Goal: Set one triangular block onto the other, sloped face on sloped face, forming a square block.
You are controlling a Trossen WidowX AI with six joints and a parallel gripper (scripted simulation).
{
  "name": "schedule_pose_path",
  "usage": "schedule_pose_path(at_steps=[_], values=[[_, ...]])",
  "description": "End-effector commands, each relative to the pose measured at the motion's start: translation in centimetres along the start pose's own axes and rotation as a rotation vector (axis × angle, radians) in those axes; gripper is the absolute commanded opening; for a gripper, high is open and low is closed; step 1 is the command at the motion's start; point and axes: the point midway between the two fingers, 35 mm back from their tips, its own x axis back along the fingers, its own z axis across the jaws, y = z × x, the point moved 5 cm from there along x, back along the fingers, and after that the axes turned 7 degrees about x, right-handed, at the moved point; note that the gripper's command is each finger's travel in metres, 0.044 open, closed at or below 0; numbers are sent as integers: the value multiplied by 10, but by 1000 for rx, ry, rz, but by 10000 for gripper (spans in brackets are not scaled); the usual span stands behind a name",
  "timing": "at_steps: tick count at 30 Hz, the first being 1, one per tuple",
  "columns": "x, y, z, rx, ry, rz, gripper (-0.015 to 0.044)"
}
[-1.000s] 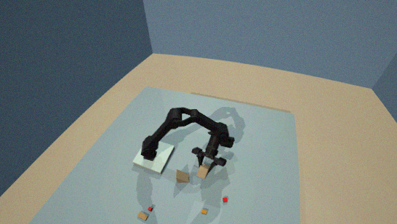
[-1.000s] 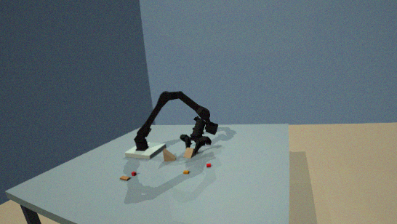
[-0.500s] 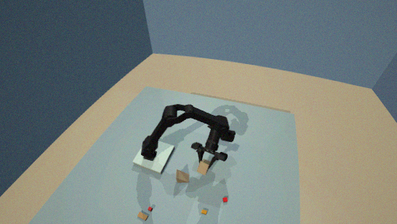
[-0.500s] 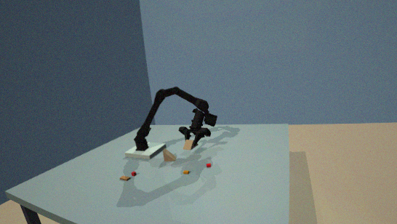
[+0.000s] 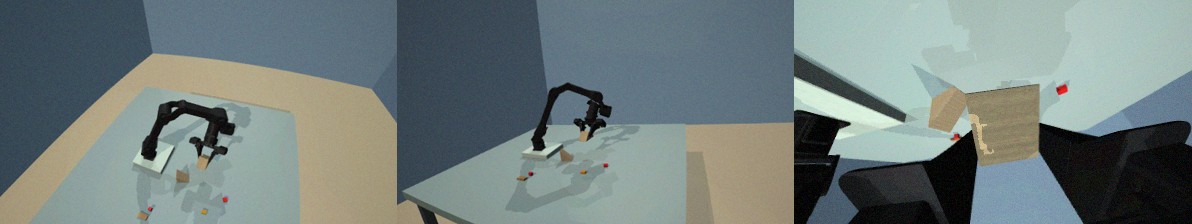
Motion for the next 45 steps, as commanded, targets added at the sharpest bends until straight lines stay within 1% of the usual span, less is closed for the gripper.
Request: schedule_pose_path(at_steps=[1,23,45], values=[[-1,-1,0,-51,3,-9,0],[-8,-10,2,-800,95,-118,0],[-14,-19,3,-1542,259,-177,0]])
